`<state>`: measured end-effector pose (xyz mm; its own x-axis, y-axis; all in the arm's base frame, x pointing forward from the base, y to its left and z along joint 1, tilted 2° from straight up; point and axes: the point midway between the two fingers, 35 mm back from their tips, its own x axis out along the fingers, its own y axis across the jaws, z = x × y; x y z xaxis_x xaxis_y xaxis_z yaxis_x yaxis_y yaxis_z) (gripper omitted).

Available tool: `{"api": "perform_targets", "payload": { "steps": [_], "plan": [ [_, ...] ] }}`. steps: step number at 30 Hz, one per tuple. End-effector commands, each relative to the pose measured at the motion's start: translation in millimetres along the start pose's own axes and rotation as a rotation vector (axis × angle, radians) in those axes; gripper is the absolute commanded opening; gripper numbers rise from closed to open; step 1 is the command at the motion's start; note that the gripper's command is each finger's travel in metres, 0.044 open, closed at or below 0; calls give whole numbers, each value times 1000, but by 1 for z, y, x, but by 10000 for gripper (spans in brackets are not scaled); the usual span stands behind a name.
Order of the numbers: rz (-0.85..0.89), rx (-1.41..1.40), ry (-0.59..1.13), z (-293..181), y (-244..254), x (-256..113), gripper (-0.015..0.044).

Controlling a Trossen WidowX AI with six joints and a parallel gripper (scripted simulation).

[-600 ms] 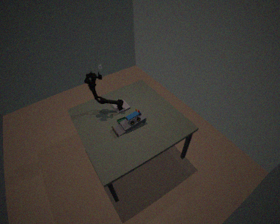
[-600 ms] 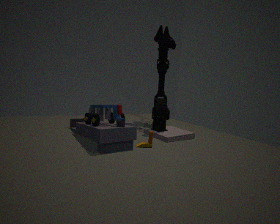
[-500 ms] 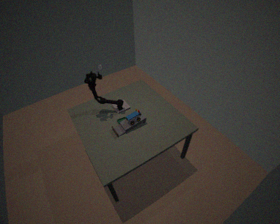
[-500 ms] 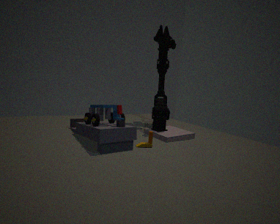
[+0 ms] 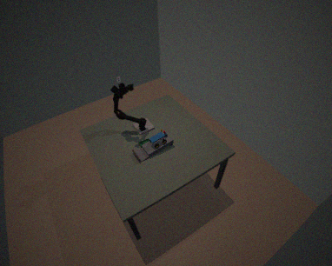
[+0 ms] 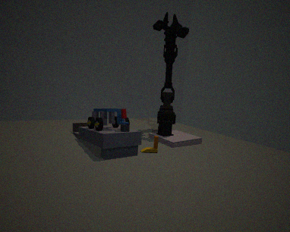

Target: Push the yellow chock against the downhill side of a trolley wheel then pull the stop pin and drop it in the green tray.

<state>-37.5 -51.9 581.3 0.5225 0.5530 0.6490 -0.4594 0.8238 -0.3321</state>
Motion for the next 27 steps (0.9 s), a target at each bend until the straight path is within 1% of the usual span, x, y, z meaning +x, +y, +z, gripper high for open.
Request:
{"api": "perform_targets", "payload": {
  "steps": [1, 8, 14, 21, 27],
  "plan": [
    [42, 174, 116, -30, 17, 26, 190],
    [64, 502, 355, -91, 49, 66, 190],
    [16, 774, 572, -146, 77, 89, 190],
    [-123, 1070, 825, -210, 107, 101, 190],
    [-317, 1295, 1029, -264, 132, 100, 190]
  ]
}}
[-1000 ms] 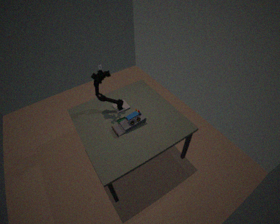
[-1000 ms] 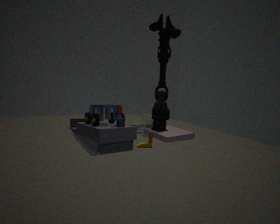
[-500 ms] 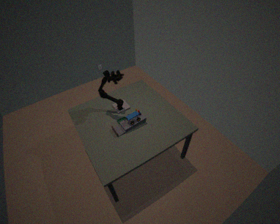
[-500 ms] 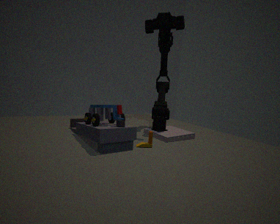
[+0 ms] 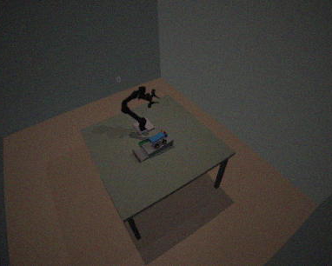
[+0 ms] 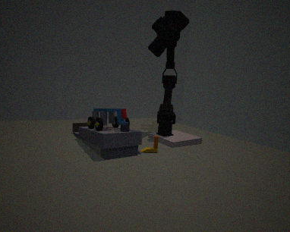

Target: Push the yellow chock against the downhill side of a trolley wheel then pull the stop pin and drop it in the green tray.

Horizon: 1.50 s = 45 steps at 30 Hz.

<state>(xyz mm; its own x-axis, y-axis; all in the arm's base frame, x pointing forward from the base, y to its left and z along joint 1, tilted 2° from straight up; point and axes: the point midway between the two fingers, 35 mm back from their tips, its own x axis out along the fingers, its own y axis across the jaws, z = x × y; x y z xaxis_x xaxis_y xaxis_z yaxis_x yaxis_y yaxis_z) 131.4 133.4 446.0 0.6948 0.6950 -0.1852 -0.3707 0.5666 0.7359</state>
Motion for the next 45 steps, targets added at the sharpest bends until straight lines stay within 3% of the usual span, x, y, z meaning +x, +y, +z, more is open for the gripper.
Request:
{"api": "perform_targets", "payload": {
  "steps": [1, 10, 19, 27, 35, 45],
  "plan": [
    [-113, 183, 74, -18, -21, 28, 190],
    [-418, 615, 158, -60, -73, 76, 190],
    [-772, 1020, 110, -104, -127, 102, 190],
    [-1107, 1334, -59, -142, -175, 108, 190],
    [-1429, 1578, -361, -176, -217, 99, 190],
    [-1484, 1613, -433, -184, -226, 96, 190]
  ]
}}
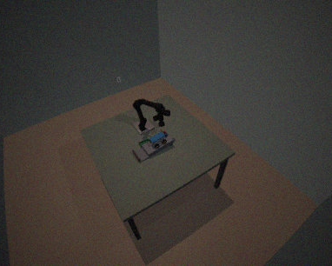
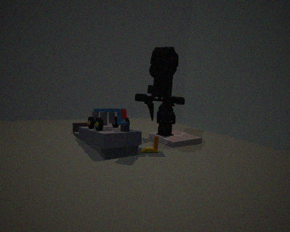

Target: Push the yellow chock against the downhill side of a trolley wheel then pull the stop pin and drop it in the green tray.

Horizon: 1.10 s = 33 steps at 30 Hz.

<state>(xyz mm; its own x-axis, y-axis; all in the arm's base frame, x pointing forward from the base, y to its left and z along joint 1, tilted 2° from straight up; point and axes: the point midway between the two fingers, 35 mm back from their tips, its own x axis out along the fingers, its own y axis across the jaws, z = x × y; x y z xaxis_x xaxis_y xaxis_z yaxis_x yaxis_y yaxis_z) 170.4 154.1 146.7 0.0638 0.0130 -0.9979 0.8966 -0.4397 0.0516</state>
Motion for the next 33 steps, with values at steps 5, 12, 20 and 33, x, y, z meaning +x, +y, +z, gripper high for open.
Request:
{"api": "perform_targets", "payload": {
  "steps": [5, 12, 20, 33],
  "plan": [
    [-9, 13, -10, 1, -1, 21, 190],
    [-9, 13, -10, 2, -1, 44, 190],
    [-9, 13, -10, 2, -2, 50, 190],
    [-9, 13, -10, 2, -2, 71, 190]
  ]
}}
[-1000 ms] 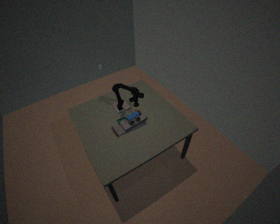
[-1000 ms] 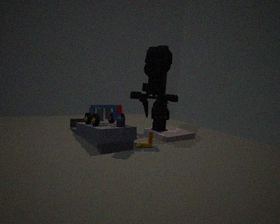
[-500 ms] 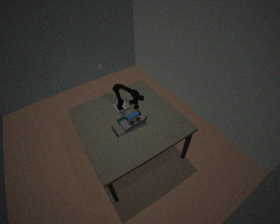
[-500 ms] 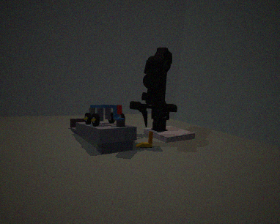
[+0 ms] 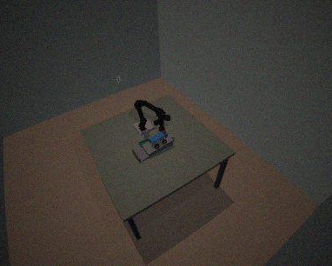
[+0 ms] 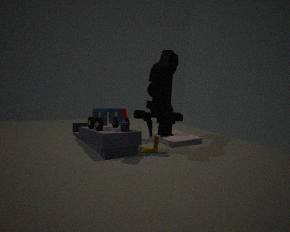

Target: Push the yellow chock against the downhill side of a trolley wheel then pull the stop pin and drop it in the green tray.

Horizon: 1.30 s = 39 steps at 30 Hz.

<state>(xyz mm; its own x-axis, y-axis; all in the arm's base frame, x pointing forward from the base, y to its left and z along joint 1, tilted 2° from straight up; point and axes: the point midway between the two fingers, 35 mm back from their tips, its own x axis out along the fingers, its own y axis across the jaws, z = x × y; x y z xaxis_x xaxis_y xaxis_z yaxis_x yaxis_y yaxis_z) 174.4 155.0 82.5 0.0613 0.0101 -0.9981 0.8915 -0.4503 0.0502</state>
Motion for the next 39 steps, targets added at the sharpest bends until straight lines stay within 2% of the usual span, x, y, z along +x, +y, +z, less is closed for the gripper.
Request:
{"api": "perform_targets", "payload": {
  "steps": [1, 31, 35, 39],
  "plan": [
    [-8, 1, -7, 2, -2, 9, 190],
    [-8, 1, -7, 3, -2, 38, 190],
    [-1, 4, -3, 1, -1, 35, 85],
    [-1, 4, -3, 1, -1, 35, 58]
  ]
}}
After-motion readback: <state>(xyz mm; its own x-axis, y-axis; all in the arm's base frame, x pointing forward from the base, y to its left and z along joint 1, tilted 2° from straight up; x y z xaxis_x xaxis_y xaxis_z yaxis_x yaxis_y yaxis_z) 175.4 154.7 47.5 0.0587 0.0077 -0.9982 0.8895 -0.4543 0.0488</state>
